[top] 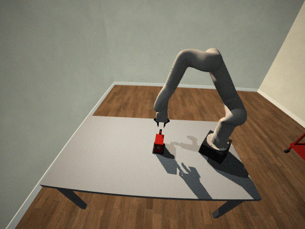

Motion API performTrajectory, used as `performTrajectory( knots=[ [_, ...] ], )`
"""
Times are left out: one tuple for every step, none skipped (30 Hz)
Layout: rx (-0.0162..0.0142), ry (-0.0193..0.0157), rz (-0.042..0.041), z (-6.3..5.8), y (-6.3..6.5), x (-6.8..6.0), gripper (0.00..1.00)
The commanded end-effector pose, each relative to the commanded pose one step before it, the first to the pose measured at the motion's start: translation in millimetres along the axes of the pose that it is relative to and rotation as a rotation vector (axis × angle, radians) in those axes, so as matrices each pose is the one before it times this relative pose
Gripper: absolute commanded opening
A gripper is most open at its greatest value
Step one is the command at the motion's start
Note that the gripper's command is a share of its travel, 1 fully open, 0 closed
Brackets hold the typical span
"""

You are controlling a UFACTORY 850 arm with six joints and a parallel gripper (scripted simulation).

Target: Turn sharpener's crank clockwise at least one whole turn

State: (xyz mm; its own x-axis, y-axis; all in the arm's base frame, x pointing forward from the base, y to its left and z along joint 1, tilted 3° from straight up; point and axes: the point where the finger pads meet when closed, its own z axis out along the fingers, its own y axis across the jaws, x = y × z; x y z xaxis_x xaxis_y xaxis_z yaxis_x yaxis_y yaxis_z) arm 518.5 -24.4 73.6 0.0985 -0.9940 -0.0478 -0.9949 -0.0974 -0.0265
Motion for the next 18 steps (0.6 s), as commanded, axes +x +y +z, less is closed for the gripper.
performTrajectory(
  knots=[
    [0.00193,0.00042,-0.00005,-2.83,-0.91,0.13,0.54],
    [0.0,0.0,0.0,-0.05,0.0,0.0,0.54],
    [0.0,0.0,0.0,-0.01,0.0,0.0,0.54],
    [0.0,0.0,0.0,0.0,0.0,0.0,0.0],
    [0.0,0.0,0.0,0.0,0.0,0.0,0.0],
    [0.0,0.0,0.0,0.0,0.0,0.0,0.0],
    [0.0,0.0,0.0,0.0,0.0,0.0,0.0],
    [0.0,0.0,0.0,0.0,0.0,0.0,0.0],
    [0.0,0.0,0.0,0.0,0.0,0.0,0.0],
    [0.0,0.0,0.0,0.0,0.0,0.0,0.0],
    [0.0,0.0,0.0,0.0,0.0,0.0,0.0],
    [0.0,0.0,0.0,0.0,0.0,0.0,0.0],
    [0.0,0.0,0.0,0.0,0.0,0.0,0.0],
    [0.0,0.0,0.0,0.0,0.0,0.0,0.0],
    [0.0,0.0,0.0,0.0,0.0,0.0,0.0],
    [0.0,0.0,0.0,0.0,0.0,0.0,0.0],
    [0.0,0.0,0.0,0.0,0.0,0.0,0.0],
    [0.0,0.0,0.0,0.0,0.0,0.0,0.0]
  ],
)
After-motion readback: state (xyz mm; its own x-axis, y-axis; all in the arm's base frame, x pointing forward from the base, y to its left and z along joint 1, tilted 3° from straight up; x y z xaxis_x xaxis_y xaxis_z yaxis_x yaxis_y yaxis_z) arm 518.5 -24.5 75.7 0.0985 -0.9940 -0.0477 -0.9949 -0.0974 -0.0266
